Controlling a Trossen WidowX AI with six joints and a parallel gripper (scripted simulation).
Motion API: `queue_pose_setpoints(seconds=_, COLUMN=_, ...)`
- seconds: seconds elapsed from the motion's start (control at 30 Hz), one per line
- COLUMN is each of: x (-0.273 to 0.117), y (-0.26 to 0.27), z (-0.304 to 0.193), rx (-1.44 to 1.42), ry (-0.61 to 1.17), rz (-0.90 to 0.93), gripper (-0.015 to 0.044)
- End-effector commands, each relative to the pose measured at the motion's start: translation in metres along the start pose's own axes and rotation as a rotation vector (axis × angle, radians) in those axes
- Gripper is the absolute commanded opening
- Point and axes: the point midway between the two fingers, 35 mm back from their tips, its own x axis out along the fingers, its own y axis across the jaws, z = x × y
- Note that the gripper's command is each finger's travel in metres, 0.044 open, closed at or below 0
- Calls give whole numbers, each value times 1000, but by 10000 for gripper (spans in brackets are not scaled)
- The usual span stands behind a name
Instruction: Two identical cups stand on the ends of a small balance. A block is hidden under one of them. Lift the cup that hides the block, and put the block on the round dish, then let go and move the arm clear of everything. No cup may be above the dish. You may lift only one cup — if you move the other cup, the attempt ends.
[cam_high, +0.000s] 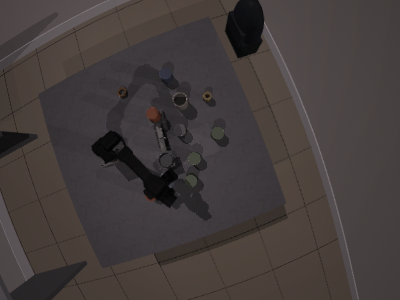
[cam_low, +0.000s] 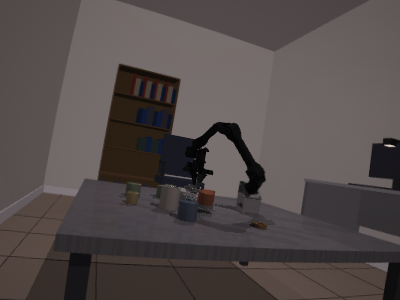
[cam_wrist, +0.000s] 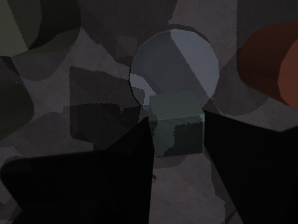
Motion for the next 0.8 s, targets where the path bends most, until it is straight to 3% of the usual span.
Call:
queue_pose_setpoints(seconds=0.0, x=13, y=-12, z=9, rx=-8, ry=-5, rz=-1, gripper=0)
queue_pose_setpoints(seconds=0.37, x=54, y=-12, z=8, rx=-9, ry=-3, rz=0, gripper=0)
queue_pose_setpoints(seconds=0.77, x=62, y=-12, z=8, rx=-9, ry=-3, rz=1, gripper=0)
